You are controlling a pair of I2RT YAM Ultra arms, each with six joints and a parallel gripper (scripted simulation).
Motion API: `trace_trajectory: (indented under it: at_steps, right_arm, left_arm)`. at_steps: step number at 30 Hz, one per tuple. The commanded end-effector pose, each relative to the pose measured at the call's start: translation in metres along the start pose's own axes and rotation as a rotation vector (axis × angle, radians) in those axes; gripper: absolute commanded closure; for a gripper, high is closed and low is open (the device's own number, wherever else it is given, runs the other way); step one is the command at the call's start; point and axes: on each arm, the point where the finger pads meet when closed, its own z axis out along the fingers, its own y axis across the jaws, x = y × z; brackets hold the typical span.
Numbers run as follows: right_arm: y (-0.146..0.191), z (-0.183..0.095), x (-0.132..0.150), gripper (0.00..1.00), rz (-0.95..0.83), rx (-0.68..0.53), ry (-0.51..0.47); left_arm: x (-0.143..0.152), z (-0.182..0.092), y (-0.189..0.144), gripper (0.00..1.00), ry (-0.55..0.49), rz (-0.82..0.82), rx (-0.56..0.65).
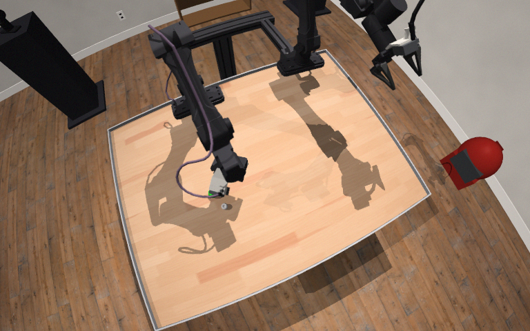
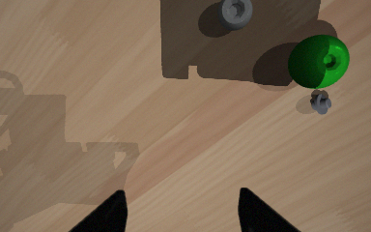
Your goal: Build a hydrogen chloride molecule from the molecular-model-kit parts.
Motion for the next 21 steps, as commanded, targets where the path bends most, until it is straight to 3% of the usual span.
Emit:
trace_trajectory:
  at_steps: [1,14,21]
  right_arm:
    - [0.002,-0.006,-0.013,0.46,0.034,0.003,-0.016]
    - [-0.068,0.024,-0.056,0.46,0.295,0.13,0.042]
    - [-0.081,0.028,-0.066,0.46,0.356,0.135,0.055]
  left_arm:
    - [-0.031,-0.014,0.0,0.0,-0.121,-0.075,-0.015]
    - [-0.104,-0.075,-0.012,0.0,-0.419,-0.305,0.06]
    - [-0.113,-0.087,-0.016,0.0,-0.46,-0.354,0.086]
